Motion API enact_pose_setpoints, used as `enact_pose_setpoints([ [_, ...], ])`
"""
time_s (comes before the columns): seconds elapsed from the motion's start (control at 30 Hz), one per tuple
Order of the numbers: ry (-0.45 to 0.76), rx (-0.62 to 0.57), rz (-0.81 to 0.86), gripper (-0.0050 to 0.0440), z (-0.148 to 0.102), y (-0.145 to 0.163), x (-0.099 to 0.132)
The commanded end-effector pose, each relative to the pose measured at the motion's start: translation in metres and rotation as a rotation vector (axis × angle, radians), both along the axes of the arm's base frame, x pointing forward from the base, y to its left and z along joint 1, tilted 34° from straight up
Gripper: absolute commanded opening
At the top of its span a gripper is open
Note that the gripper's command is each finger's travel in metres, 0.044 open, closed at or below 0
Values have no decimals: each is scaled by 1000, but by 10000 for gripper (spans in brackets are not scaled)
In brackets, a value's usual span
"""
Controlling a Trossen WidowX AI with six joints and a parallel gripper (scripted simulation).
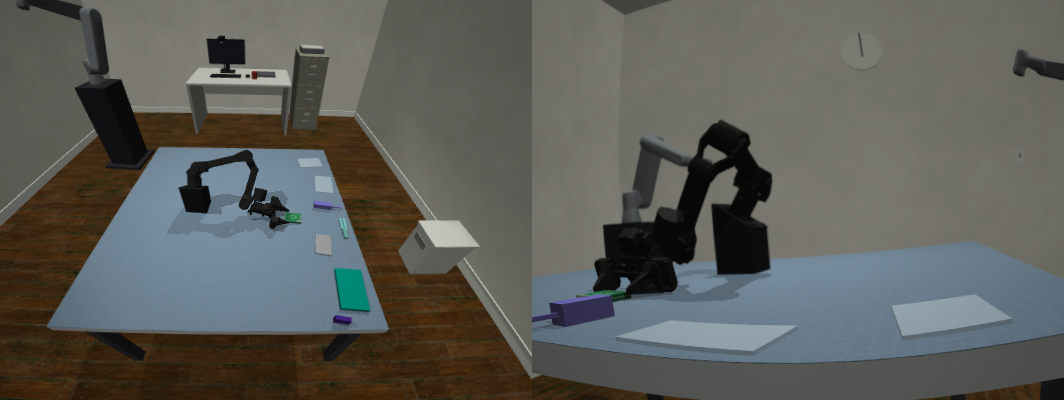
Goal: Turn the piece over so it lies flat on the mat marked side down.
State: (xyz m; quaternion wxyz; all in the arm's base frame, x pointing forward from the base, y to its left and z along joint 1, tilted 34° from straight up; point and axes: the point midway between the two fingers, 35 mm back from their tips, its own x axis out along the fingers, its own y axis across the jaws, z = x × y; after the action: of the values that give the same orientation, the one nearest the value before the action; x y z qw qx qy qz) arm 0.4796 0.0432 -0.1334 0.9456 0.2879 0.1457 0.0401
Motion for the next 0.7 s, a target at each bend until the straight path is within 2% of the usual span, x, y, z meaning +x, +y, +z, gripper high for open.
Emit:
enact_pose_setpoints([
  [0.0, 0, 0, -2, 440, 0, 0, 0],
  [0.07, 0, 0, -2, 440, 0, 0, 0],
  [0.37, -2, 0, -2, 440, 78, -52, -32],
  [0.67, -2, 2, -13, 440, 74, -53, -30],
])
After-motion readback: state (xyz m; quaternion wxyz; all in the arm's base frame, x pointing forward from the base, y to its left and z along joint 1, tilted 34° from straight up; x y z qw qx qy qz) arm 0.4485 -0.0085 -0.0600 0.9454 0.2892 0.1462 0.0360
